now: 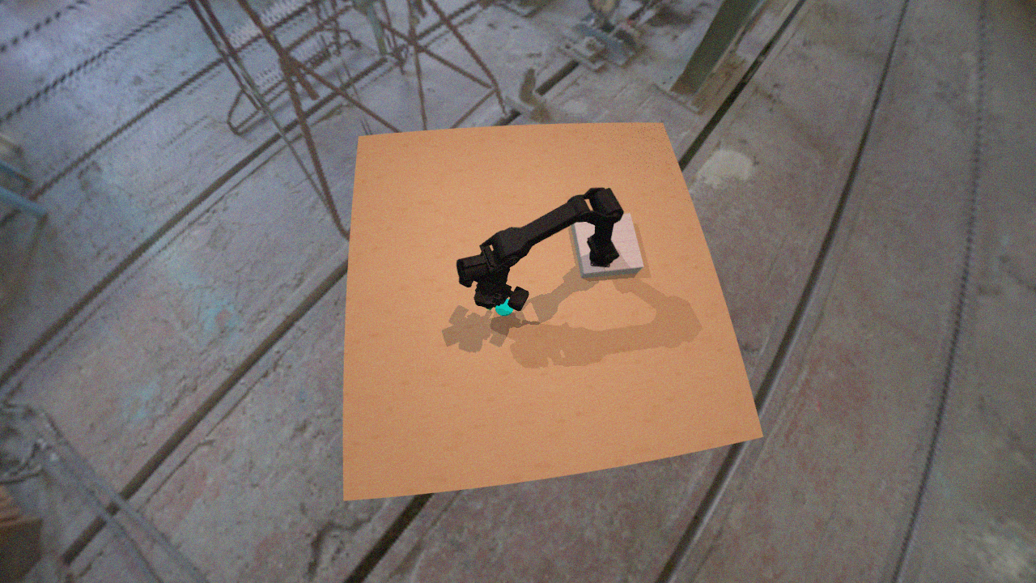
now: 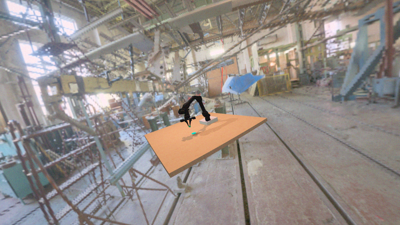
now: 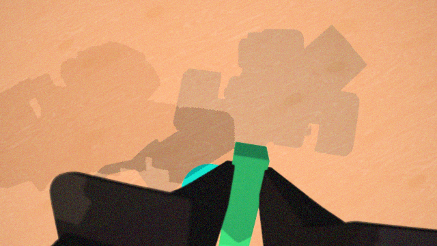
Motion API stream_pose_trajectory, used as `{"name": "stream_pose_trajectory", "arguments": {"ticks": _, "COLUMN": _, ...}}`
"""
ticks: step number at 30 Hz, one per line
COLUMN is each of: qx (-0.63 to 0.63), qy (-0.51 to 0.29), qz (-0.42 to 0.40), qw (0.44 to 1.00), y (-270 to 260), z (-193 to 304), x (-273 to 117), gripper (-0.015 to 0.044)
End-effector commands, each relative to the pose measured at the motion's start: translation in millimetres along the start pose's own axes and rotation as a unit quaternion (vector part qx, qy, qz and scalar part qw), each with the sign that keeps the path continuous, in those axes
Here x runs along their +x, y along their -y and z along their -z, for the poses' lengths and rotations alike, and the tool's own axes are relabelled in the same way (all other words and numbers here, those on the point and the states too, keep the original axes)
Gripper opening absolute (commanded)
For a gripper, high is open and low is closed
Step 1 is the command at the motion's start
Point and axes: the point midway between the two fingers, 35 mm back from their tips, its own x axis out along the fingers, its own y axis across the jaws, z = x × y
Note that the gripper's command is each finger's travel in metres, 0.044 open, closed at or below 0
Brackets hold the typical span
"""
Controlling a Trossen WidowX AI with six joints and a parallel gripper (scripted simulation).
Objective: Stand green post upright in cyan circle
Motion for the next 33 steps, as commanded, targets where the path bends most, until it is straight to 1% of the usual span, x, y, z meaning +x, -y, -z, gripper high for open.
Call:
{"name": "stream_pose_trajectory", "arguments": {"ticks": 1, "qx": 0.010, "qy": 0.012, "qz": -0.003, "qw": 1.000, "y": 1, "z": 0, "x": 3, "gripper": 0.0023}}
{"name": "stream_pose_trajectory", "arguments": {"ticks": 33, "qx": 0.046, "qy": 0.122, "qz": -0.003, "qw": 0.991, "y": 18, "z": -7, "x": 16, "gripper": 0.0023}}
